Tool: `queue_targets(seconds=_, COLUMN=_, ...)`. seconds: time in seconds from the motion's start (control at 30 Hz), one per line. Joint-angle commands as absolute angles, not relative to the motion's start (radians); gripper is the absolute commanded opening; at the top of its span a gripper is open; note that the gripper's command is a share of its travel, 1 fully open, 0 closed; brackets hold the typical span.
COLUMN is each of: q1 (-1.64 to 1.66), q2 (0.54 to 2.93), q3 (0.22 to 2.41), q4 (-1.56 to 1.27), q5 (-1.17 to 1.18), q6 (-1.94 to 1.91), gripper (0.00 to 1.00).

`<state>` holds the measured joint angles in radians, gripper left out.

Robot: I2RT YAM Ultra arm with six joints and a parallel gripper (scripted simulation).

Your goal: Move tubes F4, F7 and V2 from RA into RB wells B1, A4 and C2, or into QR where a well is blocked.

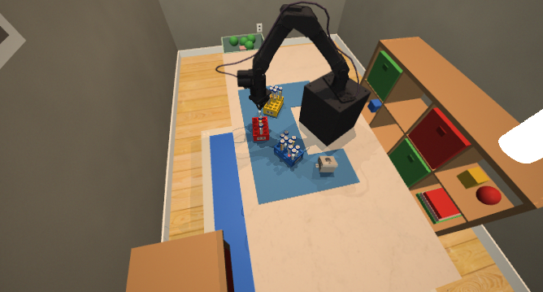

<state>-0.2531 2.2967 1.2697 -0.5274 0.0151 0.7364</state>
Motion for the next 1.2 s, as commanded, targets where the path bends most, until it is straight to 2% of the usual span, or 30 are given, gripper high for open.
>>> queue_targets(seconds=0.0, q1=-0.244, q2=2.262, q3=1.278, q4=-0.553, q5=0.023, q6=0.743, gripper=0.00)
queue_targets(seconds=1.17, q1=-0.262, q2=2.180, q3=1.306, q4=-0.646, q5=0.023, q6=0.730, gripper=0.00)
